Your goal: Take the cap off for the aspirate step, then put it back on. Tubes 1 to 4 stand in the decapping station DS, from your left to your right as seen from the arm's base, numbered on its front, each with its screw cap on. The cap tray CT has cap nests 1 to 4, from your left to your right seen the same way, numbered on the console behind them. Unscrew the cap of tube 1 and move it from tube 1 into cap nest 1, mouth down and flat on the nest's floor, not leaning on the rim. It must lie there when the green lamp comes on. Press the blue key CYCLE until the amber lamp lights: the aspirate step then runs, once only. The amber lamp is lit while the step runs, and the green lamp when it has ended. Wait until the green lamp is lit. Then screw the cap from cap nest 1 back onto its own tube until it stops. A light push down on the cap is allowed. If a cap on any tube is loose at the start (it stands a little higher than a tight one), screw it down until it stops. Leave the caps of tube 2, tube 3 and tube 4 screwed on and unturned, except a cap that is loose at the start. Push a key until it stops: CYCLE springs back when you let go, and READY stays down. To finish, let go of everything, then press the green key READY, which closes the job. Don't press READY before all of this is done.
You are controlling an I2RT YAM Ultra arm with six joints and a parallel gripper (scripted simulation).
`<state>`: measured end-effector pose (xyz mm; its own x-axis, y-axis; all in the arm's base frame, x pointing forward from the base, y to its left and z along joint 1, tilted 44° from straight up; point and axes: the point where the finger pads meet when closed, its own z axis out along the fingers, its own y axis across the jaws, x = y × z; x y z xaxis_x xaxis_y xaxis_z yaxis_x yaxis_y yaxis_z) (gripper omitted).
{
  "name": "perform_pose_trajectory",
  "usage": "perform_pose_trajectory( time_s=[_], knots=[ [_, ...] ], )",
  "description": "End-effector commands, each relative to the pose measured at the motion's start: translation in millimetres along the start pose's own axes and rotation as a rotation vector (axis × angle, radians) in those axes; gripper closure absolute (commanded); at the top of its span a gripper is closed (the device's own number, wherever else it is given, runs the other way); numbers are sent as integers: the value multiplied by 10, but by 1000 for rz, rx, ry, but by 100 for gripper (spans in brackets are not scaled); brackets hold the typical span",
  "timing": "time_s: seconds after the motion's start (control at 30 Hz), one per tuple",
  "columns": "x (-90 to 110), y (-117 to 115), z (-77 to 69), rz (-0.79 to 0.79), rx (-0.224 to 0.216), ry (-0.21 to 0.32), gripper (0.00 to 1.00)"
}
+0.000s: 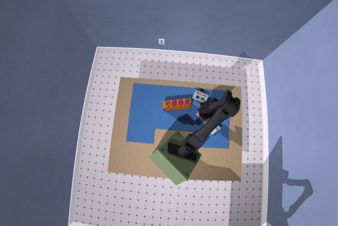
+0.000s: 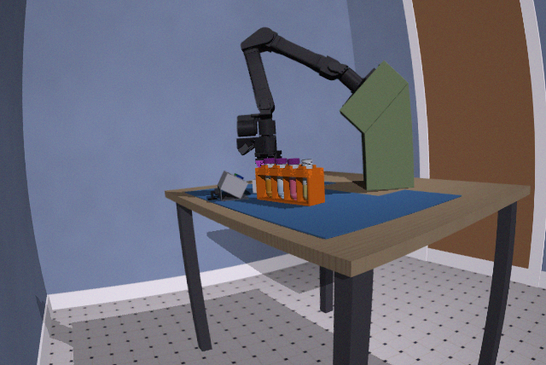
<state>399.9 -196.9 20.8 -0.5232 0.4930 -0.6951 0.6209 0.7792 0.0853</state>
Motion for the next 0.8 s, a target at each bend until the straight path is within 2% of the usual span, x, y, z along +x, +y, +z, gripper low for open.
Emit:
perform_pose_trajectory(
  time_s=[0.0, 0.23, 0.3, 0.77],
  knots=[
    [-27, 1, -160, 2, 2, -6, 53],
    [-27, 2, -510, 2, 2, -6, 53],
    [-27, 2, -510, 2, 2, -6, 53],
    [-28, 5, -1191, 2, 2, -6, 53]
  ],
)
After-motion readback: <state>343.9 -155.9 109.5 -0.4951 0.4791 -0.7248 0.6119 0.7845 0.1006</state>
